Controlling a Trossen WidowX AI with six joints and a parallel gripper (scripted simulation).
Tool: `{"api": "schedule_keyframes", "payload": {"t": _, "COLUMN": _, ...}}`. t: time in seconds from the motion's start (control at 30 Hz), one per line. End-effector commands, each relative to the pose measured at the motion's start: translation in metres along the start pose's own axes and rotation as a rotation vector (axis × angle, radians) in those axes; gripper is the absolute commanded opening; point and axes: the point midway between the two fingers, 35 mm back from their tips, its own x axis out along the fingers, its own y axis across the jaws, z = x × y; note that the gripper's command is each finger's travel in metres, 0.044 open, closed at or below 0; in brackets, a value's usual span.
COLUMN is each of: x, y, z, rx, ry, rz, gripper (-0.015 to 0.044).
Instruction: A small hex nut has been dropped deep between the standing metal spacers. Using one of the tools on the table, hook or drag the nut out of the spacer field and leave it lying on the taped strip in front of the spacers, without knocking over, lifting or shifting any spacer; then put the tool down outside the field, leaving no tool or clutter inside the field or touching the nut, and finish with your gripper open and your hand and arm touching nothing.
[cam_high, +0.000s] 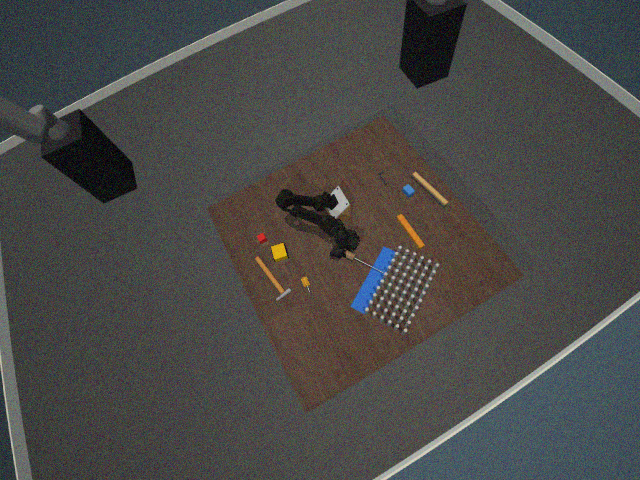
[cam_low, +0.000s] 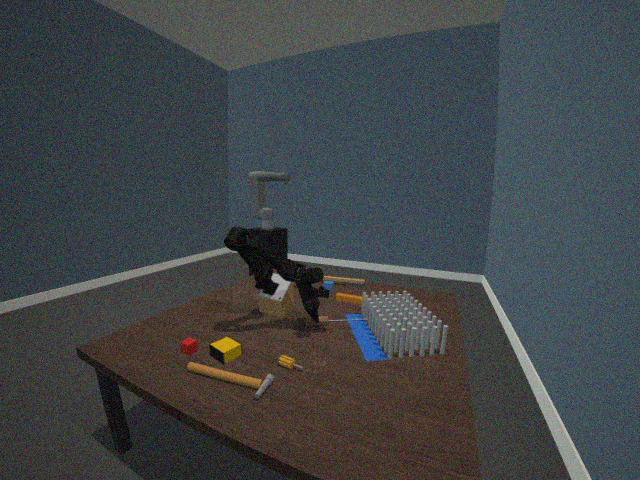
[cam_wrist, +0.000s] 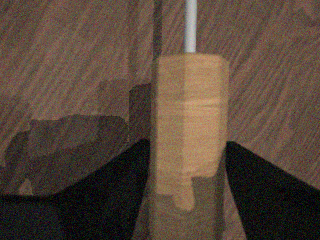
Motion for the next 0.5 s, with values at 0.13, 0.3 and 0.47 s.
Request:
{"api": "schedule_keyframes", "payload": {"t": 0.13, "x": 0.0048, "y": 0.0026, "z": -0.0028, "rx": -0.006, "ry": -0.008, "rz": -0.006, "gripper": 0.0}}
{"api": "schedule_keyframes", "payload": {"t": 0.3, "x": 0.0055, "y": 0.0026, "z": -0.0005, "rx": -0.006, "ry": -0.009, "rz": -0.006, "gripper": 0.0}}
{"api": "schedule_keyframes", "payload": {"t": 0.47, "x": 0.0063, "y": 0.0024, "z": 0.0019, "rx": -0.005, "ry": -0.009, "rz": -0.006, "gripper": 0.0}}
